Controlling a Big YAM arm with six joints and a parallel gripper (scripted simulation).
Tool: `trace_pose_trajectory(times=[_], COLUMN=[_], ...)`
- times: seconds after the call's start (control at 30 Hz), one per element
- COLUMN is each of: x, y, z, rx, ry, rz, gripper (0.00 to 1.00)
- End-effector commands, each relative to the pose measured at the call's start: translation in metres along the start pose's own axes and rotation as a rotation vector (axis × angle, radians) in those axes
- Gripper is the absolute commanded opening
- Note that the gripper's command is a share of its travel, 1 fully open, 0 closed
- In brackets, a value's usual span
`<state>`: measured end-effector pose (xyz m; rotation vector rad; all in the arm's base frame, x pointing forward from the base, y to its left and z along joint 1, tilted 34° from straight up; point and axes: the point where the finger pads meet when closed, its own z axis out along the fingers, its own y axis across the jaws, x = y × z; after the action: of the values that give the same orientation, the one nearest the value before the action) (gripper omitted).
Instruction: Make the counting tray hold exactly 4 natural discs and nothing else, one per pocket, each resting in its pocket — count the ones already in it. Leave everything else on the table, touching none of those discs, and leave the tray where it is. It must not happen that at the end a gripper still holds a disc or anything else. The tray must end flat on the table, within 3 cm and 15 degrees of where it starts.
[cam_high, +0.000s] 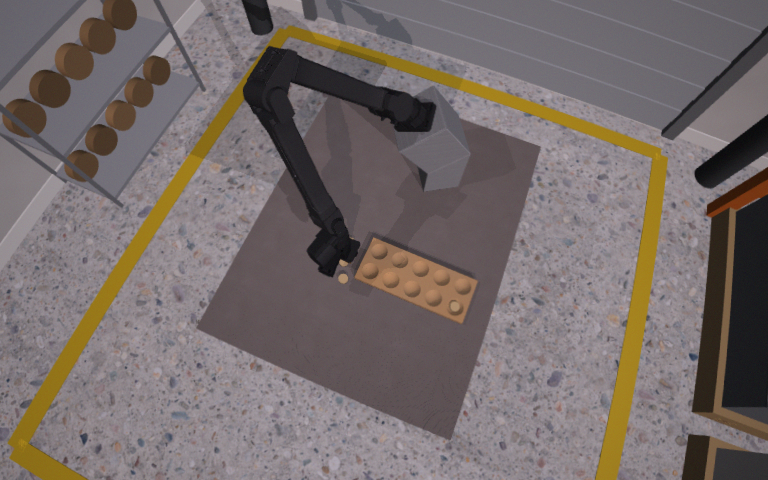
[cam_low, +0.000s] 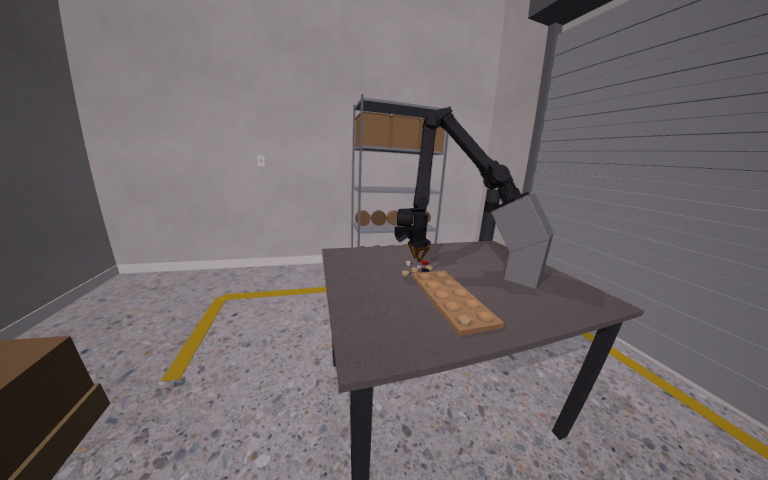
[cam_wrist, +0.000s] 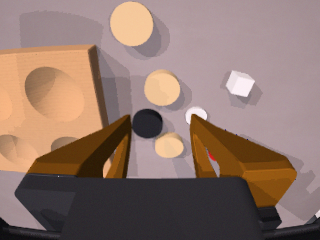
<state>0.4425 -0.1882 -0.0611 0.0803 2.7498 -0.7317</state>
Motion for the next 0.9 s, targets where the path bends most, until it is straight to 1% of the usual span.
trace_pose_trajectory(times=[0.0,0.4,0.47,0.5,0.57,0.87], x=[-0.010,-0.010,-0.010,-0.021,-0.009,-0.010], y=[-0.007,-0.006,-0.006,-0.011,-0.007,-0.004], z=[0.006,0.025,0.025,0.016,0.029,0.039], rx=[0.007,0.006,0.006,0.014,0.006,0.005], ry=[-0.022,-0.020,-0.020,-0.048,-0.019,-0.021], rz=[0.004,0.002,0.002,0.009,0.003,-0.002], gripper=[0.45,0.45,0.45,0.45,0.45,0.45])
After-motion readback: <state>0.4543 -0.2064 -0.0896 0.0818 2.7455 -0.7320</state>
